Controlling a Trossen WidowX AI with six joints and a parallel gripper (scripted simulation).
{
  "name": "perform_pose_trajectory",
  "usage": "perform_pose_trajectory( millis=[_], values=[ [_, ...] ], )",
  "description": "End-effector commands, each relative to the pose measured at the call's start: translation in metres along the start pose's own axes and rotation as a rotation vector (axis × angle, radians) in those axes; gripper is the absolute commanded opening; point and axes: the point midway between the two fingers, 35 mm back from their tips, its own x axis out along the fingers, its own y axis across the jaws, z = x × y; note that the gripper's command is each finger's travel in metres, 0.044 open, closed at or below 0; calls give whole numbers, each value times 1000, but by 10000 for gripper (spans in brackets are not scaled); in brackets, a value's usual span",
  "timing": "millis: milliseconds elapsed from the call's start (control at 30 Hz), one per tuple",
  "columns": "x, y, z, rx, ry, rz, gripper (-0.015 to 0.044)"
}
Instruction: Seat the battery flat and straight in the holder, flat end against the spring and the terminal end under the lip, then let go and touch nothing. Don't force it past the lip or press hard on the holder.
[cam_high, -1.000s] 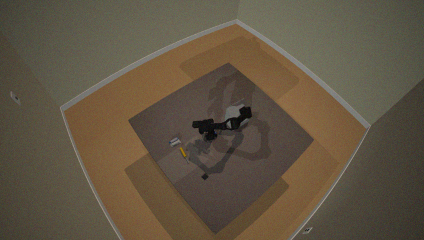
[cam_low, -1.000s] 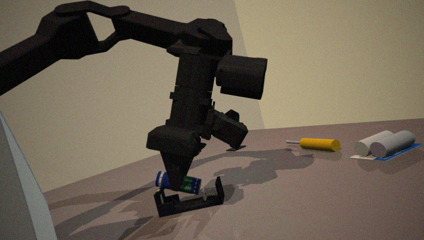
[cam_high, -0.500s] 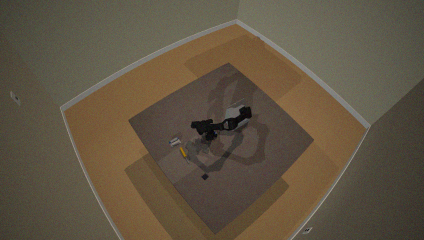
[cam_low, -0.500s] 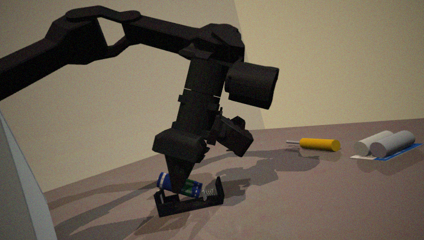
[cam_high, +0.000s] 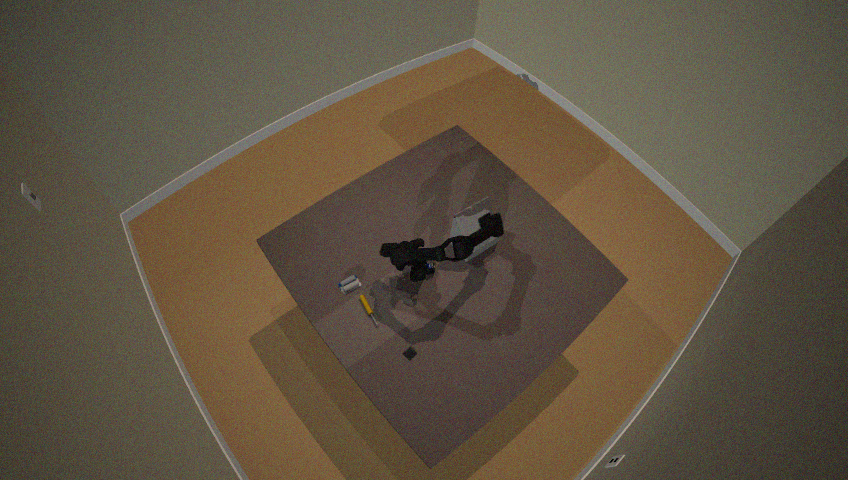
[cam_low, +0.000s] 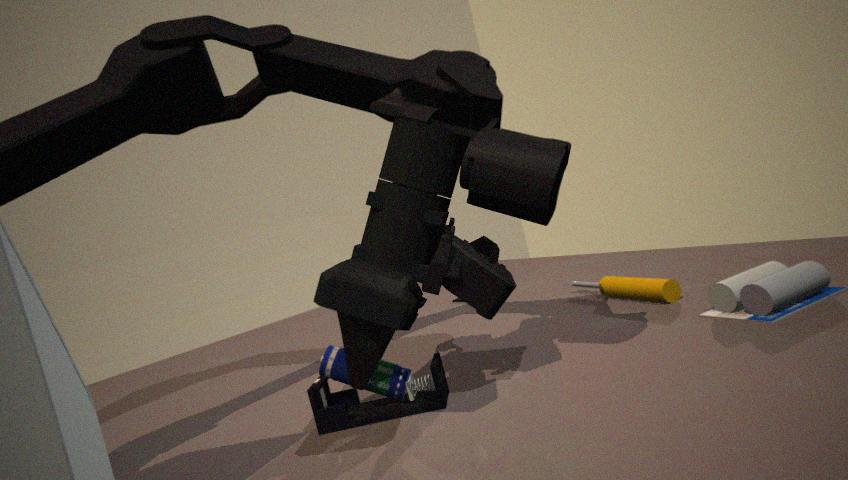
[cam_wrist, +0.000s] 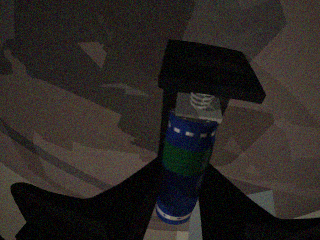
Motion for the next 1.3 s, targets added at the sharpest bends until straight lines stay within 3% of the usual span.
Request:
perform_pose_trajectory(
  millis=[0,1267],
  values=[
    [0,-1,3,-2,2,-3,82],
    [-4,-3,17,3,-75,-20,82]
  ],
)
